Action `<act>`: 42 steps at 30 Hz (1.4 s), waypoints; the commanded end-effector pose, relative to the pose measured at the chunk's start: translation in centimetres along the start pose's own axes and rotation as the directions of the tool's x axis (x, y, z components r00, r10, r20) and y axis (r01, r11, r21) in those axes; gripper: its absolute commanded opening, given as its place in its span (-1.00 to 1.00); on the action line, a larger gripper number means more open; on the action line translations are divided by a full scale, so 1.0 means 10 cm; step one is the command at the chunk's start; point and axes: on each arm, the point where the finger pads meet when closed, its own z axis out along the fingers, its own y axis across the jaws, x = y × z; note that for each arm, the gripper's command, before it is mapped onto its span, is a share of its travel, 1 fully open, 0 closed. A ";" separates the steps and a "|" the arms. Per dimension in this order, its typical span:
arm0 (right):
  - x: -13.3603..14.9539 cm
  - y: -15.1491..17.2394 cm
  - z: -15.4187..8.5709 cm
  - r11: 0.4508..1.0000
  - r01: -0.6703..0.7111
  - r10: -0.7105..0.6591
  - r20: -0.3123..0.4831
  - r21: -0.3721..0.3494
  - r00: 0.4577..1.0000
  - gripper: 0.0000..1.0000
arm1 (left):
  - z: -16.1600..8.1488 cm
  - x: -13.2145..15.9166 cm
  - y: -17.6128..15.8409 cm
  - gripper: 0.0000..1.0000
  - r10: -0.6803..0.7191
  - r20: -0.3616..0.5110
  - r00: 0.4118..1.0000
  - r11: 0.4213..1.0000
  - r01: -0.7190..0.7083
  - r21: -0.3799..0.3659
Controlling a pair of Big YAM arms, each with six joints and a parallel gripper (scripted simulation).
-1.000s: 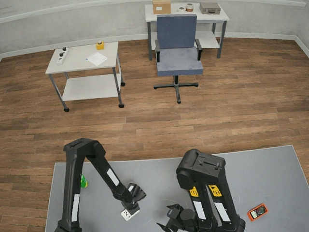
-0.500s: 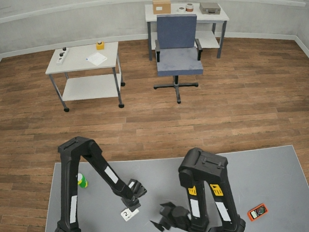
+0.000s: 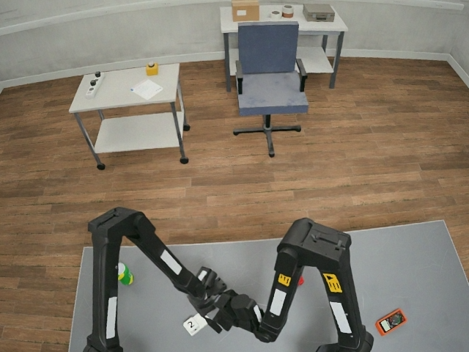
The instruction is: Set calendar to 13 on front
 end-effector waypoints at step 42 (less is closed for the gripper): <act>-0.07 -0.04 0.05 1.000 -0.008 0.007 0.013 0.008 1.000 1.00 | 0.33 0.54 1.45 -0.20 0.518 0.006 0.855 0.855 -0.518 -0.032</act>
